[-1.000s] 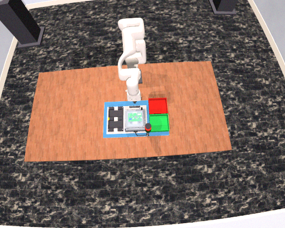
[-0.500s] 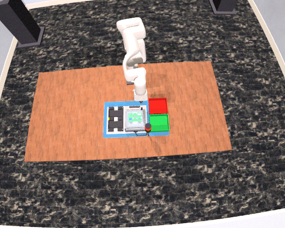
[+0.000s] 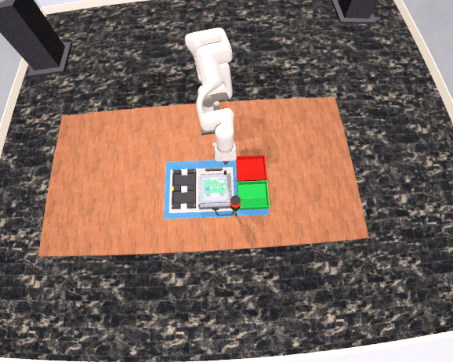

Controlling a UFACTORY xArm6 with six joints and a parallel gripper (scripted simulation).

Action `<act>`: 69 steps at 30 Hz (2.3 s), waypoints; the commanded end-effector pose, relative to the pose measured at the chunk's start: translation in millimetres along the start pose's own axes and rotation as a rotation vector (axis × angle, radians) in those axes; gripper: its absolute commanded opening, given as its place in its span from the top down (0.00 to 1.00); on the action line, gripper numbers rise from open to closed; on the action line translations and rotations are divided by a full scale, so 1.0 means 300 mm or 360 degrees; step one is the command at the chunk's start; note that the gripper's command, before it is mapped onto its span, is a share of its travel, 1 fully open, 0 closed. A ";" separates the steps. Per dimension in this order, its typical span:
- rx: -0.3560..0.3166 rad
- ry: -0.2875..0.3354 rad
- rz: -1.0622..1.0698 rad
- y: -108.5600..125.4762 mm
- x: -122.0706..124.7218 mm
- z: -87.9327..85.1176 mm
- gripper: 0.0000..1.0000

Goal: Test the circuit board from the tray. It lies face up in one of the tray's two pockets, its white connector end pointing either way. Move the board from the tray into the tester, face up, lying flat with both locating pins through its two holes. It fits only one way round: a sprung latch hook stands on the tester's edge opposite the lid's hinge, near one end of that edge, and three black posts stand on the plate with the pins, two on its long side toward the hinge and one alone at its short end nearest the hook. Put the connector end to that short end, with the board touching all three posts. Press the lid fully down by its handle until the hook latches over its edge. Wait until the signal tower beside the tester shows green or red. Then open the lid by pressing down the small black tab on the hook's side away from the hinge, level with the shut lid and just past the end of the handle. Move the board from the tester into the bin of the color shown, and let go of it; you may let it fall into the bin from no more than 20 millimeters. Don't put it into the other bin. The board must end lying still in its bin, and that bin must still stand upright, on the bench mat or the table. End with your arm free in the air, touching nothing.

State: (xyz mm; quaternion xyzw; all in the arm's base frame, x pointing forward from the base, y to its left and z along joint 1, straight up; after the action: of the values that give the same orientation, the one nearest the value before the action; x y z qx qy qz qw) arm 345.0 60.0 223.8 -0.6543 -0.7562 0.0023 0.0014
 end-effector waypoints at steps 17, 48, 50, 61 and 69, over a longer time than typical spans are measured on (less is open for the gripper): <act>-0.0008 0.0000 0.0000 0.006 0.000 0.195 1.00; -0.0008 0.0000 0.0000 0.010 0.001 0.281 1.00; -0.0008 0.0000 0.0000 0.010 0.001 0.281 1.00; -0.0008 0.0000 0.0000 0.010 0.001 0.284 1.00; -0.0008 0.0000 0.0000 0.010 0.001 0.285 1.00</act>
State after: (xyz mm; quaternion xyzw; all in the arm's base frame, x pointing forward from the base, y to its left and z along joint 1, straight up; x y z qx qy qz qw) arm 346.4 60.3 137.2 -0.6542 -0.7563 0.0018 0.0009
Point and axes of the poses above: the point where the finger pads meet when closed, its own z axis out along the fingers, its own x axis across the jaws, y = z × x, the point moved 4 cm from there along -z, back along the fingers, and after that the axes turned 10 degrees about -z, right-handed, at the moved point
